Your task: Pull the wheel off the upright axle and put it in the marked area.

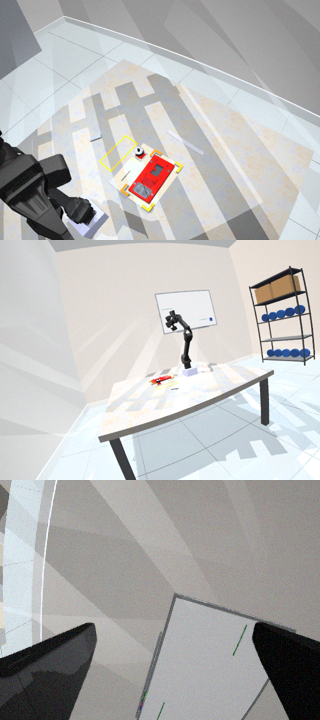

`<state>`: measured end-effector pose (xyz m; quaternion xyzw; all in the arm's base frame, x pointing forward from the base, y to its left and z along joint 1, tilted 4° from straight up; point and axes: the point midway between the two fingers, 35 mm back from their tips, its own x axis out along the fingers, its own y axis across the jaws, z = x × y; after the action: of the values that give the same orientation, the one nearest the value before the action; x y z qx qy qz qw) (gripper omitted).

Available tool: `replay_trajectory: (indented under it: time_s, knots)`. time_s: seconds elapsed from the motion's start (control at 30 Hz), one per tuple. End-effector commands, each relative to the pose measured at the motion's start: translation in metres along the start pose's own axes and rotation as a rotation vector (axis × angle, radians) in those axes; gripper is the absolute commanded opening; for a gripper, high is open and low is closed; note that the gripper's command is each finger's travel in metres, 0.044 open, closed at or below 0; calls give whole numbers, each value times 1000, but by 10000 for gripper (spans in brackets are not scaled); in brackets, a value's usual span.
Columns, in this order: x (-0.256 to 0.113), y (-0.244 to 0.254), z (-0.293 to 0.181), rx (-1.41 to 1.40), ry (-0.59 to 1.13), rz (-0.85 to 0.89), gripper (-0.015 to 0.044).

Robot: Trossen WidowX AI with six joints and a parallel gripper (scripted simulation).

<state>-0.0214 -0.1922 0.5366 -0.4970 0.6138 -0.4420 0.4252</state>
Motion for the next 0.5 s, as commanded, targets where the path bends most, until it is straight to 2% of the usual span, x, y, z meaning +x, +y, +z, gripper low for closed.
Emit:
replay_trajectory:
  time_s: [0.0,0.1,0.47]
  knots:
    - [1,0,1,1,-6,1,374]
    - [13,7,20,21,-85,22,300]
    - [54,33,88,356,-285,201,300]
